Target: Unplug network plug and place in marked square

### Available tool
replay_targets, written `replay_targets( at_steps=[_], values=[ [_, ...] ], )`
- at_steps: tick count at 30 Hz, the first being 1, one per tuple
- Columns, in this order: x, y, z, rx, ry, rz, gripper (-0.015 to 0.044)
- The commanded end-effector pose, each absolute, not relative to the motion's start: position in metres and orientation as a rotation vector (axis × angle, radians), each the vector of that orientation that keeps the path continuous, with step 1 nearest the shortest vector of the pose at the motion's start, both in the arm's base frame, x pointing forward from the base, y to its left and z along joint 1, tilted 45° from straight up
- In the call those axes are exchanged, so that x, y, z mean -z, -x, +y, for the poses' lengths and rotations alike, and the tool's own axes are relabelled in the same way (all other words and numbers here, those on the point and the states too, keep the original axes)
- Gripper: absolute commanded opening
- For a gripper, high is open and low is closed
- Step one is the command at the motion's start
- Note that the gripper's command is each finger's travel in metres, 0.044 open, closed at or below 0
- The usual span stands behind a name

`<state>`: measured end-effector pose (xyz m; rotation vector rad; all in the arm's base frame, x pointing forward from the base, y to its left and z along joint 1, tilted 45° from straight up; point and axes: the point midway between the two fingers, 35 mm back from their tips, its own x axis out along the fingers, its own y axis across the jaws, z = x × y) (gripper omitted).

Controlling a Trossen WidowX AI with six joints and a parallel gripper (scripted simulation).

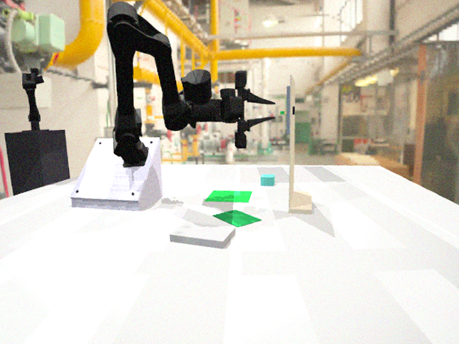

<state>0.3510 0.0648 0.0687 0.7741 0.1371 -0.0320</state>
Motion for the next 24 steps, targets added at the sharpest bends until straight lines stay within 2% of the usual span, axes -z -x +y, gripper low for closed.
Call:
replay_targets(
  at_steps=[1,15,17,24],
  values=[
    [-0.065,-0.359,0.063,0.03,-0.782,0.143,0.0156],
    [-0.066,-0.376,0.058,0.014,-0.798,0.13,0.0156],
    [-0.066,-0.376,0.058,0.014,-0.798,0.13,0.0104],
    [-0.066,-0.376,0.058,0.014,-0.798,0.13,0.0057]
  ],
)
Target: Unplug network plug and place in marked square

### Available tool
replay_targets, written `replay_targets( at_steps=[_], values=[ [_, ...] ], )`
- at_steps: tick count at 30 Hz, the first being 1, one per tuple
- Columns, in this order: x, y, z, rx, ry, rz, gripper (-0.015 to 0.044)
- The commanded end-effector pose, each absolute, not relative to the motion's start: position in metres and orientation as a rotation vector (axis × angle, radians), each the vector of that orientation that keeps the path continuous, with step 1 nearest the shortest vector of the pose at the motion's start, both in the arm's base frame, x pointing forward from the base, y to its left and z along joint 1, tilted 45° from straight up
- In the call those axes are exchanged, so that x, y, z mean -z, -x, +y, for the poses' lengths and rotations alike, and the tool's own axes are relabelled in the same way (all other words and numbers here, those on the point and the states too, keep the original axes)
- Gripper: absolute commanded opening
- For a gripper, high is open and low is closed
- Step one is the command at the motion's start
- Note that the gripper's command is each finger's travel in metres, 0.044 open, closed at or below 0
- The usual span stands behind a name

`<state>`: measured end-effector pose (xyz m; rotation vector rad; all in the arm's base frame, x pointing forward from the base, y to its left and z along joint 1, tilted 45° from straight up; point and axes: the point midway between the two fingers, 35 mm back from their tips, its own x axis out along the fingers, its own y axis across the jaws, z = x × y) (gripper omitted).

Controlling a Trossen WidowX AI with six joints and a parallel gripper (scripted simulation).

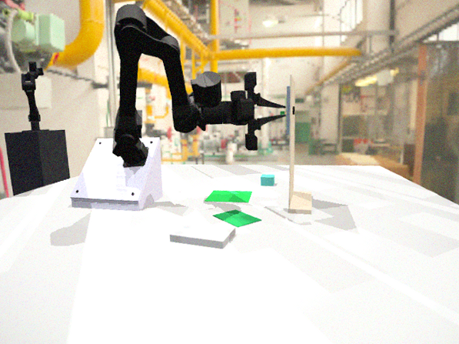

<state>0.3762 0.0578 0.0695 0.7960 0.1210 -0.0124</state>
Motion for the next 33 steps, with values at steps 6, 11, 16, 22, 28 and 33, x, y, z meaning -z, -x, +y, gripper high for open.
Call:
replay_targets(
  at_steps=[6,11,16,22,28,33],
  values=[
    [-0.066,-0.376,0.058,0.014,-0.798,0.13,0.0017],
    [-0.066,-0.376,0.058,0.014,-0.798,0.13,0.0],
    [-0.067,-0.374,0.058,0.014,-0.798,0.13,0.0],
    [-0.067,-0.371,0.058,0.014,-0.798,0.13,0.0],
    [-0.067,-0.367,0.058,0.015,-0.798,0.131,0.0],
    [-0.067,-0.364,0.059,0.017,-0.798,0.134,0.0]
  ],
)
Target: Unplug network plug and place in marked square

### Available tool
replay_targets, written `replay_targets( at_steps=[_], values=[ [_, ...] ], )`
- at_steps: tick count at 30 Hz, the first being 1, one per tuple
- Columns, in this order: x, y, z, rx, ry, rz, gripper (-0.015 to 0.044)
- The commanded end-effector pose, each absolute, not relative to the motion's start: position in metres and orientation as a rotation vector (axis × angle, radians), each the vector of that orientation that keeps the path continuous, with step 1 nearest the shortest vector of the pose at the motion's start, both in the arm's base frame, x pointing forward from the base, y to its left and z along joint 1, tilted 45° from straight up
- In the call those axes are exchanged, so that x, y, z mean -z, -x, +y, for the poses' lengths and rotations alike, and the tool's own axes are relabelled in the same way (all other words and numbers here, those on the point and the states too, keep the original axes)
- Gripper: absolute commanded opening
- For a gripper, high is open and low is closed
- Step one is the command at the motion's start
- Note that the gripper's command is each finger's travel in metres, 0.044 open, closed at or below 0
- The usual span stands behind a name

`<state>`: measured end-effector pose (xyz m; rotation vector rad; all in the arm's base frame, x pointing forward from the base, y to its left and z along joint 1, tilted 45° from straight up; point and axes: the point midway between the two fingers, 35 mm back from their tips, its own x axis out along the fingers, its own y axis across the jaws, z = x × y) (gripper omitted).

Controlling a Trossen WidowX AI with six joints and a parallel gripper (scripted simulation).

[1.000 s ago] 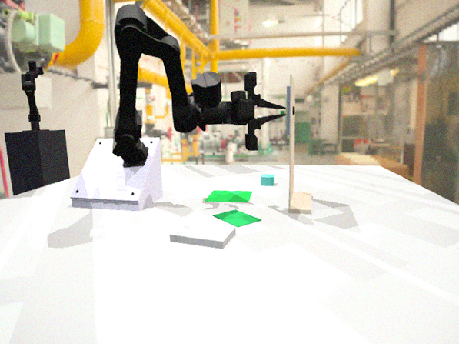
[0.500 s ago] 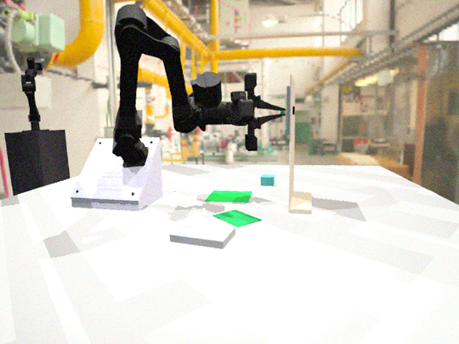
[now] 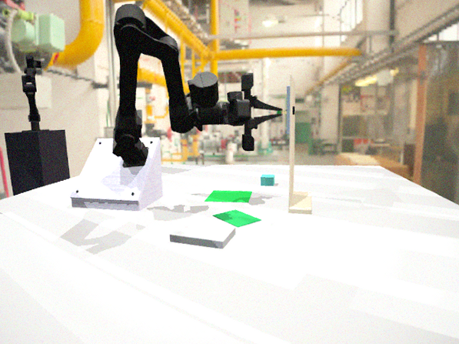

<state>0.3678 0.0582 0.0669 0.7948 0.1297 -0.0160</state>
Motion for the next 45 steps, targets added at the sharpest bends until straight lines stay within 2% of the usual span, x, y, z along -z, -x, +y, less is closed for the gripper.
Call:
replay_targets(
  at_steps=[1,45],
  values=[
    [-0.067,-0.363,0.059,0.017,-0.798,0.135,0.0],
    [-0.061,-0.334,0.068,0.038,-0.797,0.174,0.0]
  ],
)
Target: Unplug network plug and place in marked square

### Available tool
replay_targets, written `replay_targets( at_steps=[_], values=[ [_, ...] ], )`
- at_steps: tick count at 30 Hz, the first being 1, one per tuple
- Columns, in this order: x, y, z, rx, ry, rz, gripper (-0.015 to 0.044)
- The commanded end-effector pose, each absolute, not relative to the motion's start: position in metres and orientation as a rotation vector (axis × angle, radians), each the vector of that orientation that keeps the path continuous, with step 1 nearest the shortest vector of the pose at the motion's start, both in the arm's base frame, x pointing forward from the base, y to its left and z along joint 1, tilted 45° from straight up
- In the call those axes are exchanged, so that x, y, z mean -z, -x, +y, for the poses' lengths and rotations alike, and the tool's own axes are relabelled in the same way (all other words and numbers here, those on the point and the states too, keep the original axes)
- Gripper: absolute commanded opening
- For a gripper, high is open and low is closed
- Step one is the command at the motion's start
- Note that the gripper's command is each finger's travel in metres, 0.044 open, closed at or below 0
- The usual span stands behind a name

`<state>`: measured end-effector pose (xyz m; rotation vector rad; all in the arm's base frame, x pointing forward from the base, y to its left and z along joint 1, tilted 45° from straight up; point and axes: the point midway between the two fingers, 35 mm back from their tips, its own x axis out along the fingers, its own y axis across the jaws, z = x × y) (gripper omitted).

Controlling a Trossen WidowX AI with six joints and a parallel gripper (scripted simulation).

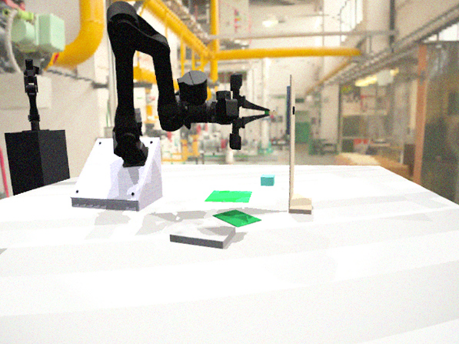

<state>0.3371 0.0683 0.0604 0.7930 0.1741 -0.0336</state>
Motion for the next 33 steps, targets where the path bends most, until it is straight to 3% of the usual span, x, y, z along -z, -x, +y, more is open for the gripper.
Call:
replay_targets(
  at_steps=[1,33],
  values=[
    [-0.061,-0.333,0.069,0.038,-0.797,0.174,0.0],
    [-0.057,-0.316,0.076,0.047,-0.793,0.198,0.0]
  ],
)
